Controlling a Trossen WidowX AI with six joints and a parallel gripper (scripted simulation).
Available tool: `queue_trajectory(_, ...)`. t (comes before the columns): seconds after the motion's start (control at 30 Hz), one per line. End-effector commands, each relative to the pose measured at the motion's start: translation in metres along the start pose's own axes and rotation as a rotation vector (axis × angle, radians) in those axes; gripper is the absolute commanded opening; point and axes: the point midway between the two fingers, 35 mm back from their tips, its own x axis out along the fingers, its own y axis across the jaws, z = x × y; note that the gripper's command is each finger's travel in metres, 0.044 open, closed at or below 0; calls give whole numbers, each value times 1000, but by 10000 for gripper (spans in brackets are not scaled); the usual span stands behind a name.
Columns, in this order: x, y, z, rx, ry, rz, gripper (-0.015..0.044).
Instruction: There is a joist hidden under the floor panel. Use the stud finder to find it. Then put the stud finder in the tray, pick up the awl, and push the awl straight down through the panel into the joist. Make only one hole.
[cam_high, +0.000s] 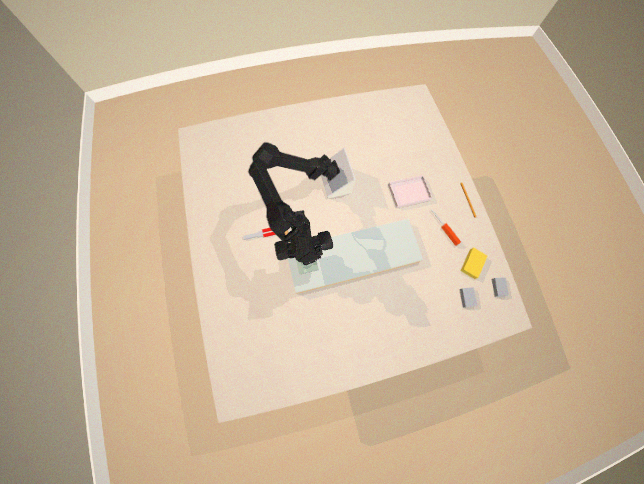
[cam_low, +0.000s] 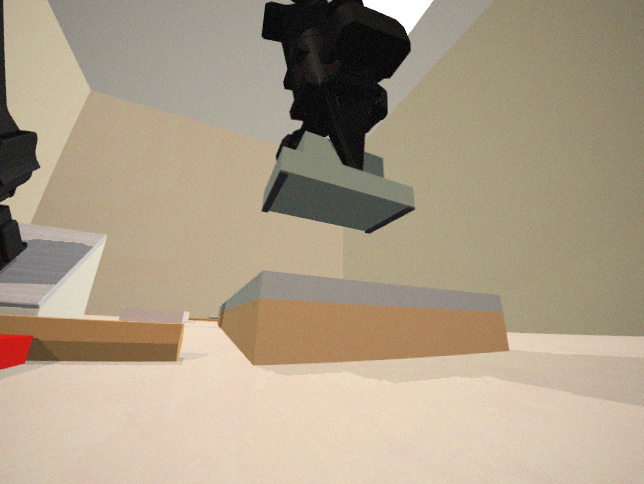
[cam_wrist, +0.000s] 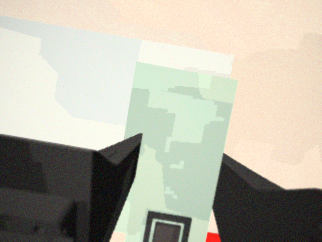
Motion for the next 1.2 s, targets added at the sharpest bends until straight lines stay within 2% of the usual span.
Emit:
queue_trajectory(0.0,0,-4,9,-15,-15,4,0)
queue_trajectory(1.17,44,-5,-2,-14,-14,4,0)
